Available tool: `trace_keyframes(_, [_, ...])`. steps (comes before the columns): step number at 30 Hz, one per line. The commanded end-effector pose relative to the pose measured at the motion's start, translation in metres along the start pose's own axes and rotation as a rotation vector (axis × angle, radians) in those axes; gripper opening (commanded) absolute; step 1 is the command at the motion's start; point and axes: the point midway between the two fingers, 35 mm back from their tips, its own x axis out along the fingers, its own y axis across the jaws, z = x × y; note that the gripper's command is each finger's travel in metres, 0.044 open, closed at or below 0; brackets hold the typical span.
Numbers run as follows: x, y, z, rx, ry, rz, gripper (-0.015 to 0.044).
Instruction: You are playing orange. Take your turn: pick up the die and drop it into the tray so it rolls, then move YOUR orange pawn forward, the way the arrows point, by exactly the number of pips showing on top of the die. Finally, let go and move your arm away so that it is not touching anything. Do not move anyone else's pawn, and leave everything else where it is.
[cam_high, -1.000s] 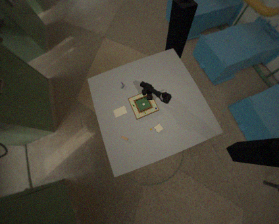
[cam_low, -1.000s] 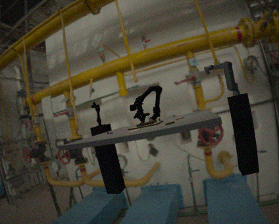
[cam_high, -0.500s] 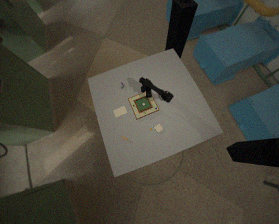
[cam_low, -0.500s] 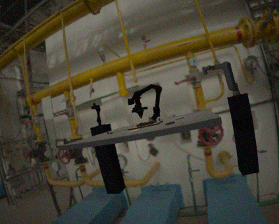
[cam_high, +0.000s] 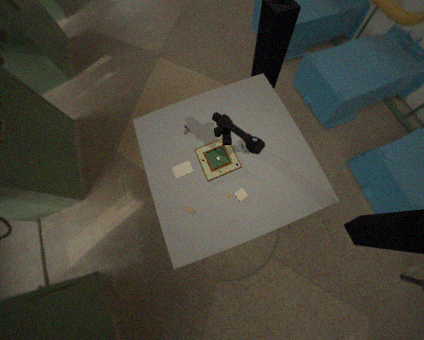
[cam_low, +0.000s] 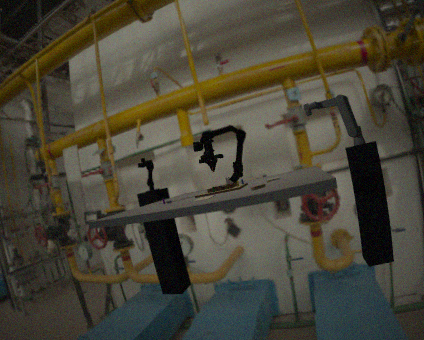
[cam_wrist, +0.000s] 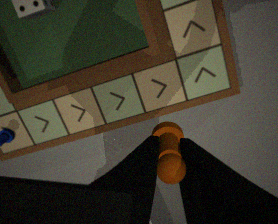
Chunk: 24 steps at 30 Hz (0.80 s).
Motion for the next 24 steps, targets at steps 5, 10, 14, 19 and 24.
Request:
trace_keyframes(5, [0.015,0.000,0.046,-0.002,-0.002,-0.008,0.0000])
trace_keyframes(10, [0.033,0.002,0.076,-0.013,0.001,-0.005,0.0000])
trace_keyframes(14, [0.049,0.005,0.100,-0.018,0.002,-0.002,0.0000])
trace_keyframes(19, [0.068,0.010,0.128,-0.012,-0.001,0.001,0.0000])
trace_keyframes(24, [0.074,0.012,0.136,-0.010,-0.002,0.002,0.0000])
